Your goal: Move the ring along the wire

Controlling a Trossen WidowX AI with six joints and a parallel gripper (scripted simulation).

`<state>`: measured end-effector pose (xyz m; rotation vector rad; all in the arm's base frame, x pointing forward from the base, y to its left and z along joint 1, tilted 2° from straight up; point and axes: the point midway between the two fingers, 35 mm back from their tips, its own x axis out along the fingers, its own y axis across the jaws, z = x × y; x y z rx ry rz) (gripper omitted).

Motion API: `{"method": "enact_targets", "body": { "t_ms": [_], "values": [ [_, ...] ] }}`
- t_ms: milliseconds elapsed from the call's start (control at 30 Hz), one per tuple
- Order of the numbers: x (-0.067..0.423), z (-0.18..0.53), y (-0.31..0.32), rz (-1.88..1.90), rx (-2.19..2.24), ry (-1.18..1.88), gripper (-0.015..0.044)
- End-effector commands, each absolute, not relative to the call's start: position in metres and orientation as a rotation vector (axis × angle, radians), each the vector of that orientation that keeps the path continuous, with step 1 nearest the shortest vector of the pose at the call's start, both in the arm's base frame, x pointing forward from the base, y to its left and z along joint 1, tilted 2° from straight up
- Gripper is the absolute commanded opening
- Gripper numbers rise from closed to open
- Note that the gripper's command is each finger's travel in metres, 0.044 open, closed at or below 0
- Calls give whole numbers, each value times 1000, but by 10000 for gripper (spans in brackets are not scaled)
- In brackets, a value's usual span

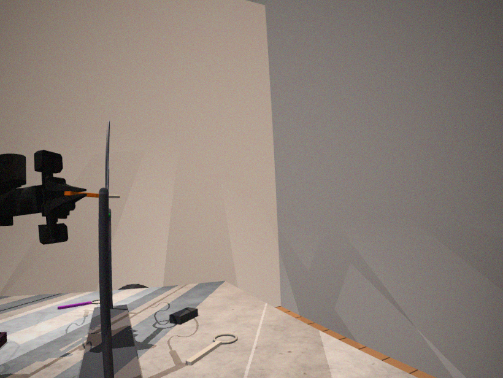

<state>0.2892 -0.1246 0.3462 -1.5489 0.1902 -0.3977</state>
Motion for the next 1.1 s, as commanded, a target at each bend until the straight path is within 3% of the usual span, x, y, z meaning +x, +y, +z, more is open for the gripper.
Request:
{"method": "enact_targets", "body": {
  "t_ms": [0, 1067],
  "values": [
    [287, 333, -123, -379, -1451, 211, -150],
    [281, 231, -63, -158, -688, 391, -150]
  ]
}}
